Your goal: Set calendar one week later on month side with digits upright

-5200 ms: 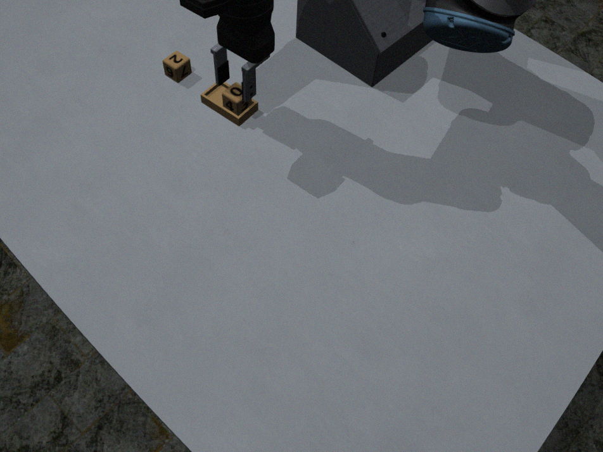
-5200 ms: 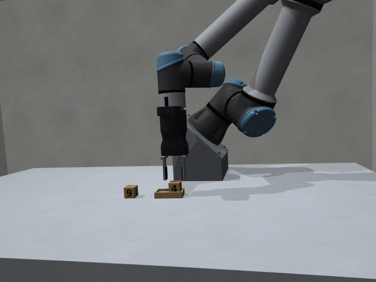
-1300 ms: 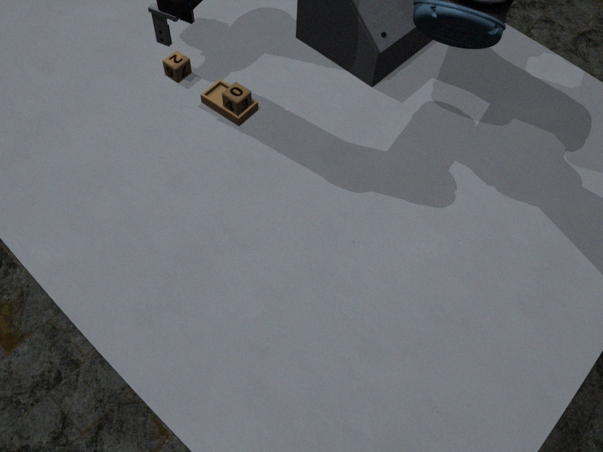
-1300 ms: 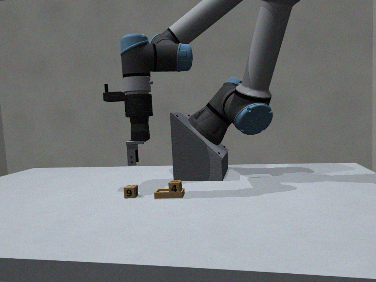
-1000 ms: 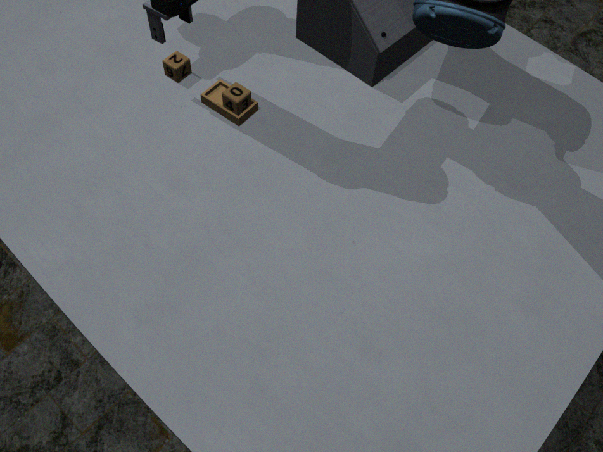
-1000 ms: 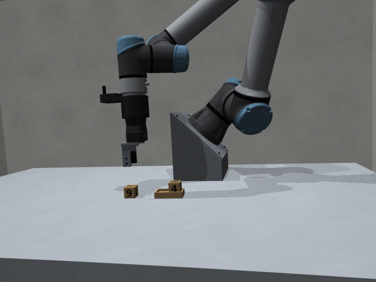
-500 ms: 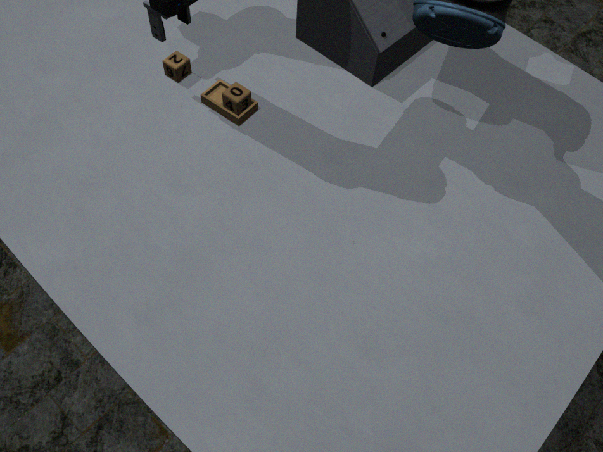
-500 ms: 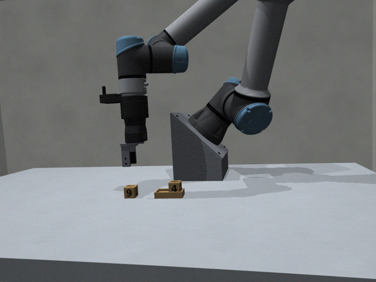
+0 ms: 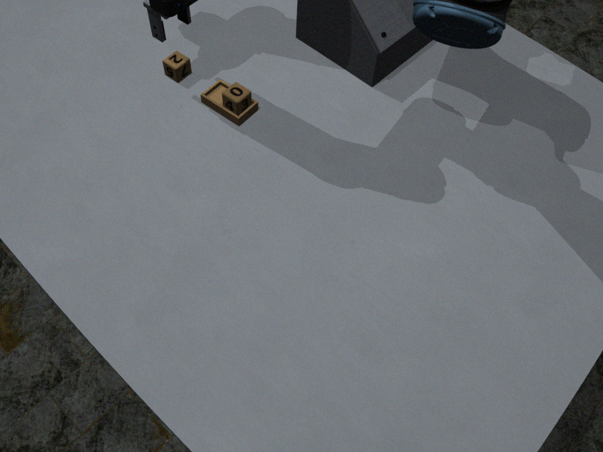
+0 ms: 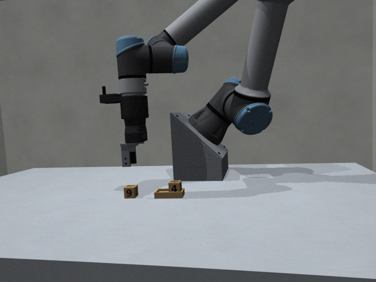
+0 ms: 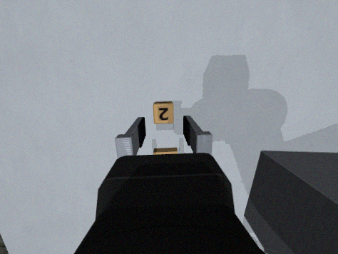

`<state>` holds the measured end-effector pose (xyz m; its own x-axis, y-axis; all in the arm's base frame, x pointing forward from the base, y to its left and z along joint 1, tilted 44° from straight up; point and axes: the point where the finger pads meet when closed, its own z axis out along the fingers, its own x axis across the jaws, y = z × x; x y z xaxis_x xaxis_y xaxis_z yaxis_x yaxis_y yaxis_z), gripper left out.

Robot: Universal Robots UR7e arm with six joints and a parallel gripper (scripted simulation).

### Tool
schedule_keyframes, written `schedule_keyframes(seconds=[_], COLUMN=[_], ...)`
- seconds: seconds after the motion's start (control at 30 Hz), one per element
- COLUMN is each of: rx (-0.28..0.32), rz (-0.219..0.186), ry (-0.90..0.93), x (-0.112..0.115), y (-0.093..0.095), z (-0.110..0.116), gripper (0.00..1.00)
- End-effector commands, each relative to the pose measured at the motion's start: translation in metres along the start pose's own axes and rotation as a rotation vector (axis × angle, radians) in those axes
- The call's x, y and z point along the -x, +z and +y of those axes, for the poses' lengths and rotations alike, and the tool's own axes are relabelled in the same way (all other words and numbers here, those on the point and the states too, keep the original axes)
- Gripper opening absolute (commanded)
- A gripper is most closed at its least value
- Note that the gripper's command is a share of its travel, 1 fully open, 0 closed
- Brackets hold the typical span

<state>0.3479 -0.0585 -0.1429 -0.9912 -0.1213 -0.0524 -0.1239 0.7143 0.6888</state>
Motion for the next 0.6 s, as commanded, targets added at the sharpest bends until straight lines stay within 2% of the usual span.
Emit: schedule_keyframes(seconds=[0.0,0.57], rx=[-0.002,0.000], rz=[-0.002,-0.001], ry=[0.002,0.002], x=[0.0002,-0.0003], y=[-0.0012,0.0015], z=[-0.0018,-0.0011], gripper=[0.90,0.90])
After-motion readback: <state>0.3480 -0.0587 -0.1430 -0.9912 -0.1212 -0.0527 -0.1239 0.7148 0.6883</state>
